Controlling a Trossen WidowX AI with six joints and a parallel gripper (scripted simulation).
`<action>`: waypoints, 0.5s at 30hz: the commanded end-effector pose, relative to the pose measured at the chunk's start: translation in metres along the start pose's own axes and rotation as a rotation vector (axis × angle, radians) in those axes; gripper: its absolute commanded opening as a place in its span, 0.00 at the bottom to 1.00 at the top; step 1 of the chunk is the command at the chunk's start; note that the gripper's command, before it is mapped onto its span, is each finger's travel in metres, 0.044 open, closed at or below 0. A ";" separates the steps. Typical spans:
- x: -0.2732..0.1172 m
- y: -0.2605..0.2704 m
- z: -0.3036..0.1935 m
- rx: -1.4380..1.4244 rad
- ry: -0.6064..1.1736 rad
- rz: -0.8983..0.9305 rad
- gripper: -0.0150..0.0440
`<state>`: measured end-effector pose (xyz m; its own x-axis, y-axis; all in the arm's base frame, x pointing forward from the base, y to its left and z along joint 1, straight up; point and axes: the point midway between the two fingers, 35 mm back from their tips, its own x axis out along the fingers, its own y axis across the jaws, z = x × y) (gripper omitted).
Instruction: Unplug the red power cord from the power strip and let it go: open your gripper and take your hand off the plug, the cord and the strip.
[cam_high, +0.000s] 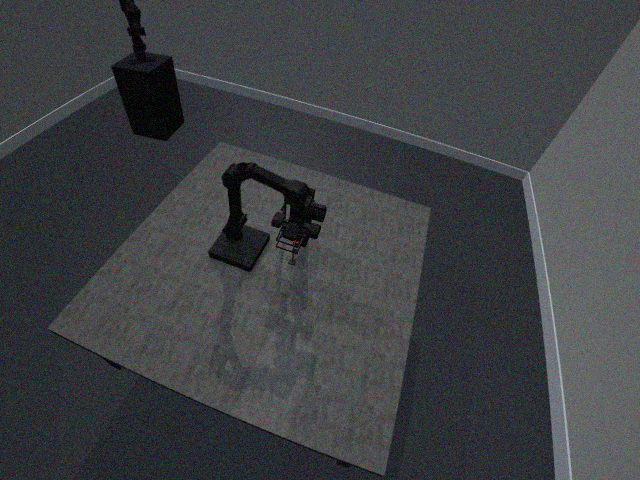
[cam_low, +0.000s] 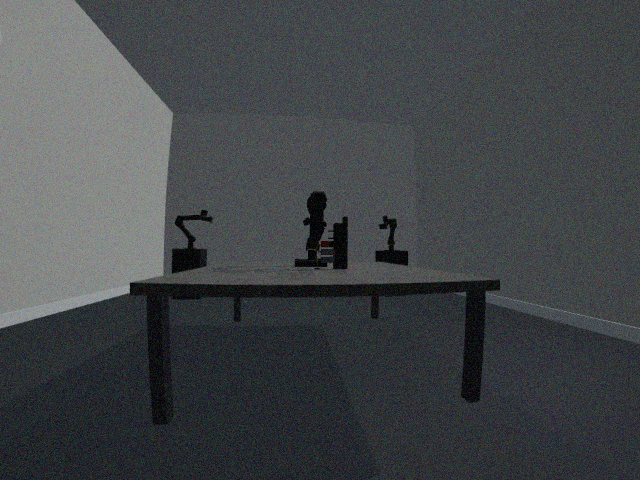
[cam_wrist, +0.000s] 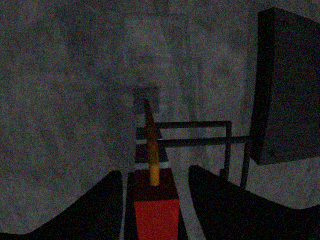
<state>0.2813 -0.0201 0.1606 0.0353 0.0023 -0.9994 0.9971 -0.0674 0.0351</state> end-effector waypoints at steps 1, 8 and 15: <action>0.001 0.000 -0.006 0.002 -0.004 -0.006 0.53; 0.001 0.000 -0.017 0.002 -0.002 -0.006 0.53; 0.001 0.000 -0.028 0.003 -0.001 -0.006 0.53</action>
<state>0.2829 0.0035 0.1601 0.0328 0.0049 -0.9995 0.9973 -0.0666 0.0324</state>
